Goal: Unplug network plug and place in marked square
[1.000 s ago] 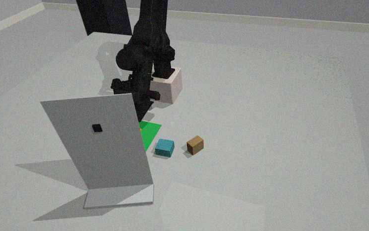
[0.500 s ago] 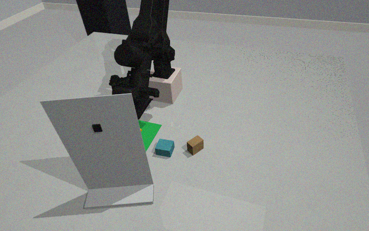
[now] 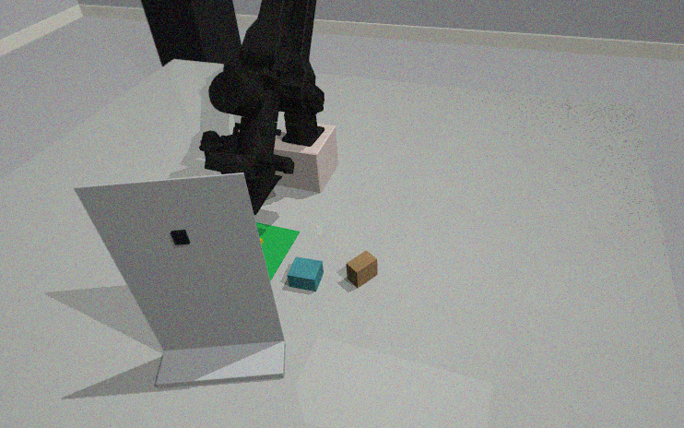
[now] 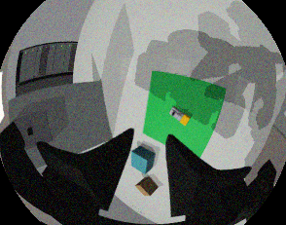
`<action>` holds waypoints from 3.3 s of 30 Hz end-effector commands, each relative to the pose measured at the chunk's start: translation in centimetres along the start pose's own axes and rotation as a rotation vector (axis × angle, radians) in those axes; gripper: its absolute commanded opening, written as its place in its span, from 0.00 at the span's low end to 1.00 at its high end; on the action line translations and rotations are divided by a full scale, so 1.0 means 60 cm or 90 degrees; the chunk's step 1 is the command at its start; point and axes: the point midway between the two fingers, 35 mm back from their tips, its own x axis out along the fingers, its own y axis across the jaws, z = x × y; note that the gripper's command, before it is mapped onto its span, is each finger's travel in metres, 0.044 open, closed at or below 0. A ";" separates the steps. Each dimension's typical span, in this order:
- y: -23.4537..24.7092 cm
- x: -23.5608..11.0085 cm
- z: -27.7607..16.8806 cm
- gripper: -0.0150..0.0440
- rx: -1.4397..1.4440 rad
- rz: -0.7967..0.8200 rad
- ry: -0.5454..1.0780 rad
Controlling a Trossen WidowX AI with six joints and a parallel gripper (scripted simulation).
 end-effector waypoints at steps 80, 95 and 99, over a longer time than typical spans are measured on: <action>0.126 -0.221 0.001 0.61 0.002 0.002 -0.003; 0.126 -0.221 0.001 1.00 0.002 0.002 -0.003; 0.126 -0.221 0.001 1.00 0.002 0.002 -0.003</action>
